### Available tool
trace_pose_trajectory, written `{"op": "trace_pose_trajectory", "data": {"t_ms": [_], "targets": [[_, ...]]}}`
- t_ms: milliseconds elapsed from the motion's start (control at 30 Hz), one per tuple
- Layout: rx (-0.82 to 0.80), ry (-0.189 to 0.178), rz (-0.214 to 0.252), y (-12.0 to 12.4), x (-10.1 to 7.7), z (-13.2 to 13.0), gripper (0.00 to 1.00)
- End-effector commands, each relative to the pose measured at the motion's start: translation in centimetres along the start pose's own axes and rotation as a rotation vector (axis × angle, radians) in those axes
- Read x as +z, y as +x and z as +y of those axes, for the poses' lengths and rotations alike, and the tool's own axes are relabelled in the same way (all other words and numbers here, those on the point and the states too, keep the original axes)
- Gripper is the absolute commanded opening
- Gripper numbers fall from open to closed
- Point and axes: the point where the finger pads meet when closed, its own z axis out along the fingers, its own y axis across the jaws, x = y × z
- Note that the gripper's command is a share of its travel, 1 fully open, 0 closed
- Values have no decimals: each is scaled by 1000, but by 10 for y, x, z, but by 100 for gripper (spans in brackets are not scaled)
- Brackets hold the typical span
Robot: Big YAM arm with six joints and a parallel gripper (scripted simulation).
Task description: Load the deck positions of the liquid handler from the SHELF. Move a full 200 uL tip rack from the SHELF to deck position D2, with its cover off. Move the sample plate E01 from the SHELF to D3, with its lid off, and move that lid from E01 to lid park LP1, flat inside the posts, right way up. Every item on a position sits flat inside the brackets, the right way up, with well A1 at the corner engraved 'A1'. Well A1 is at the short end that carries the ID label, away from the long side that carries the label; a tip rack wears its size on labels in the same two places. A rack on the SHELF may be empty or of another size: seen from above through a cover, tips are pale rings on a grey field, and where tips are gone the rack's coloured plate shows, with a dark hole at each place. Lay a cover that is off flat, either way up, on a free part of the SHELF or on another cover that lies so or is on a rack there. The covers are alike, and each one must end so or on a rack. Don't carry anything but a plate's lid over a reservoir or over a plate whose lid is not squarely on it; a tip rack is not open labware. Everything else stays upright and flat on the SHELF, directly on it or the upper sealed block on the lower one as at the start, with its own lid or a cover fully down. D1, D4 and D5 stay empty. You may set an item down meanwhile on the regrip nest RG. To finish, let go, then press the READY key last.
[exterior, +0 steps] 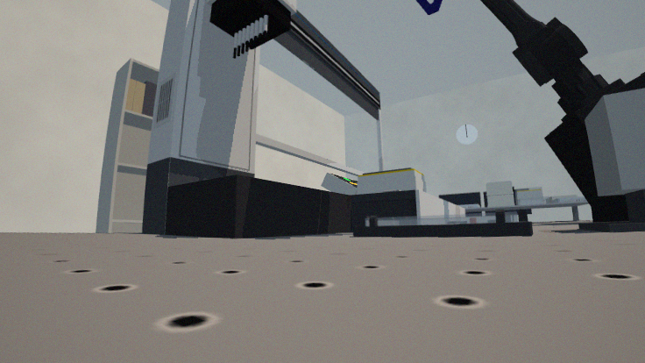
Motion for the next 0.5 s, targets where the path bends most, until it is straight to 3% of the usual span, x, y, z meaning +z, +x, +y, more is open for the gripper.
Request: {"op": "trace_pose_trajectory", "data": {"t_ms": [0, 133, 467], "targets": [[72, -46, -8, 3, -24, 8, 100], [176, -31, -10, -7, -15, 5, 100], [319, -39, -4, 0, -18, 8, 100]]}}
